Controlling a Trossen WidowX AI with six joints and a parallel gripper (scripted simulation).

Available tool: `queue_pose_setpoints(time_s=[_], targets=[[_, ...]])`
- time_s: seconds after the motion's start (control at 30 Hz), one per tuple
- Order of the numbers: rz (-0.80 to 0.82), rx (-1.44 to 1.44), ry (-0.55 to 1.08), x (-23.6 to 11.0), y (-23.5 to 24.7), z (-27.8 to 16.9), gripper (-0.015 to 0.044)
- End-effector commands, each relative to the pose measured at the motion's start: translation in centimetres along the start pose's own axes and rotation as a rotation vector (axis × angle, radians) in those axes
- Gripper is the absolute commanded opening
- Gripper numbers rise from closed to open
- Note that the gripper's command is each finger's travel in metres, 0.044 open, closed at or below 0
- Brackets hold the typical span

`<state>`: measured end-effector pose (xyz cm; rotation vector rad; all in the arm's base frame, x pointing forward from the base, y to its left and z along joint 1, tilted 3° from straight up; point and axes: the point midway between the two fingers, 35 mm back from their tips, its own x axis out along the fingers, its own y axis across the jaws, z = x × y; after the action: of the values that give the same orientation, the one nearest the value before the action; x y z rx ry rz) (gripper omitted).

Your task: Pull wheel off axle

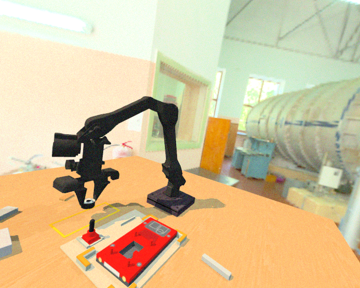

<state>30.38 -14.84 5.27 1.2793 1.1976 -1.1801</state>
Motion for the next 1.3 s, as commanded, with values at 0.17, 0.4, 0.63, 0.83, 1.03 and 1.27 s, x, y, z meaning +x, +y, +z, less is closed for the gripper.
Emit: queue_pose_setpoints(time_s=[0.17,0.4,0.63,0.83,1.03,1.27], targets=[[-0.009,0.002,0.004,4.3,-0.5,-0.2,0.0000],[-0.011,-0.004,0.005,3.9,-0.5,-0.2,0.0105],[-0.011,-0.003,0.005,3.8,-0.5,-0.2,0.0289],[-0.009,0.000,0.004,-0.3,-0.3,-0.1,0.0300],[0.002,0.003,-0.001,-1.6,-0.3,-0.2,0.0326],[-0.001,-0.014,-0.002,-4.7,-4.5,-1.9,0.0440]])
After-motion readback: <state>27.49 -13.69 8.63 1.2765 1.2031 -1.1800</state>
